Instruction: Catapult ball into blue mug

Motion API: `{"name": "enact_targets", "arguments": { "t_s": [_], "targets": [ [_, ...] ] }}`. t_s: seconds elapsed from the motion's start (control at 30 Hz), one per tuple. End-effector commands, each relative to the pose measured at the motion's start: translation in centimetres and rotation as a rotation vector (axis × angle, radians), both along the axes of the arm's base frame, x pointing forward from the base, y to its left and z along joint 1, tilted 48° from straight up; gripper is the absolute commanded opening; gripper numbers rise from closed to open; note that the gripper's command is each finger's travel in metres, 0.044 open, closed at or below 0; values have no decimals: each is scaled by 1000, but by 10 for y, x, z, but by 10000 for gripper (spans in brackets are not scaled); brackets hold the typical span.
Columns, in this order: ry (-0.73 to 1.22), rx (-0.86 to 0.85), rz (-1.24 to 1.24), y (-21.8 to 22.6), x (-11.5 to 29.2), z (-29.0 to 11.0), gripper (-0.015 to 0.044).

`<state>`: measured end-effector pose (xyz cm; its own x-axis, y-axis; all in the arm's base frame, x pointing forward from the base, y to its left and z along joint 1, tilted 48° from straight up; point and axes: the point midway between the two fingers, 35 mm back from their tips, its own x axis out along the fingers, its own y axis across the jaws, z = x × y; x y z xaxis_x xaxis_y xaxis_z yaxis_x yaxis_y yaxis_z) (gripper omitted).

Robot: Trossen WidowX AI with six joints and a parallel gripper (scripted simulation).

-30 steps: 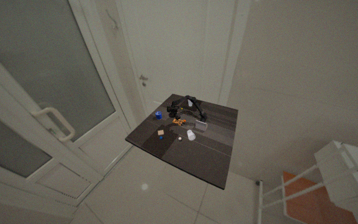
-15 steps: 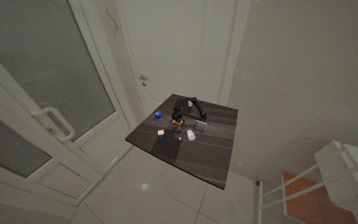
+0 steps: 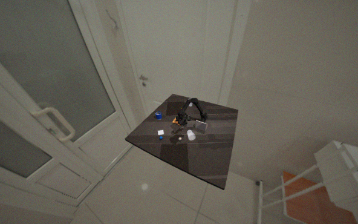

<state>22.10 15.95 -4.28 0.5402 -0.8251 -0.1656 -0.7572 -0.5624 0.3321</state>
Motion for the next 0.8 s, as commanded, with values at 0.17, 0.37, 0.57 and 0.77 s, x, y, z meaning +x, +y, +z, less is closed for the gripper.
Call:
{"name": "enact_targets", "arguments": {
  "t_s": [0.17, 0.37, 0.57, 0.77],
  "targets": [
    [57, -115, 56, -8, -9, 4, 0],
    [58, -116, 56, -10, -8, 1, 0],
    [59, -118, 56, -17, -5, -6, 0],
    [60, -121, 56, -23, -3, -14, 0]
  ]
}}
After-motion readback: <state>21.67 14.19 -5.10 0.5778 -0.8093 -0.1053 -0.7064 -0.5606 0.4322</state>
